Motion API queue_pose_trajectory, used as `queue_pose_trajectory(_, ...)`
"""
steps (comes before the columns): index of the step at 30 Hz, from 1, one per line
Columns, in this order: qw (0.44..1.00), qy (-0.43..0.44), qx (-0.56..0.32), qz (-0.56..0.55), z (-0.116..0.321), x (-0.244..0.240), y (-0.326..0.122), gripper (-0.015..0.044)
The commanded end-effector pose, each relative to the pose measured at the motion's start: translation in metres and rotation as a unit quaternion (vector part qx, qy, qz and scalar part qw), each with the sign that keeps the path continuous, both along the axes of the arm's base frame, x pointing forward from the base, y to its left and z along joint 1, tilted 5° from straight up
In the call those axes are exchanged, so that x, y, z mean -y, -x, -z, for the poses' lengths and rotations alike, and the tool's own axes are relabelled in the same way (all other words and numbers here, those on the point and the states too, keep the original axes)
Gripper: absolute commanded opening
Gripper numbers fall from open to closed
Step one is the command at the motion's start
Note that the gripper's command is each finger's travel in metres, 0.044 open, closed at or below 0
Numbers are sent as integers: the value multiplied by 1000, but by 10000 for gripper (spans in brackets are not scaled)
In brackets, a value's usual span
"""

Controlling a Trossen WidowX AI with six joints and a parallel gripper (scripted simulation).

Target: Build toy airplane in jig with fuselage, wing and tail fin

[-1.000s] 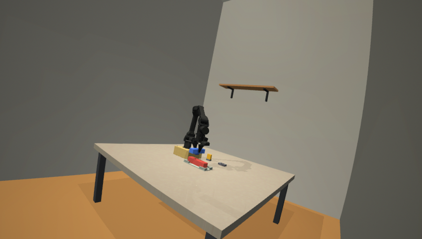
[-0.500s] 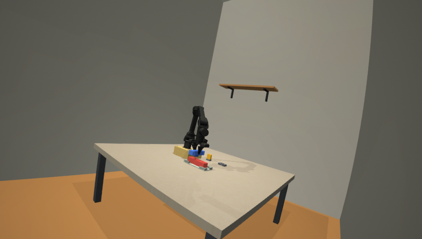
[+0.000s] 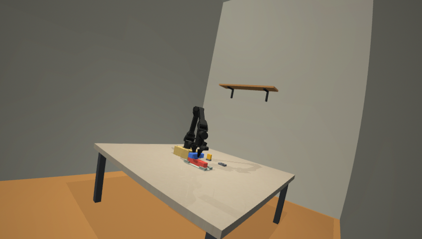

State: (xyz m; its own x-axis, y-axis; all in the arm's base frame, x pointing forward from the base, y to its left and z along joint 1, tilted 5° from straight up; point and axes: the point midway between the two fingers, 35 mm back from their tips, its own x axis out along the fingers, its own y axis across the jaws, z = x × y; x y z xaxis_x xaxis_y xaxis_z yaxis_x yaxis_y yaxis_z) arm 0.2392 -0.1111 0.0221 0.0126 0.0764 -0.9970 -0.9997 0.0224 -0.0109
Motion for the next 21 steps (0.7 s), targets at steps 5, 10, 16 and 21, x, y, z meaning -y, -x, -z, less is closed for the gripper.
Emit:
queue_pose_trajectory(5,1000,0,0,0,1,0,0,168)
queue_pose_trajectory(10,1000,0,0,0,1,0,0,56)
queue_pose_trajectory(16,1000,0,0,0,1,0,0,161)
queue_pose_trajectory(21,1000,0,0,0,1,0,0,293)
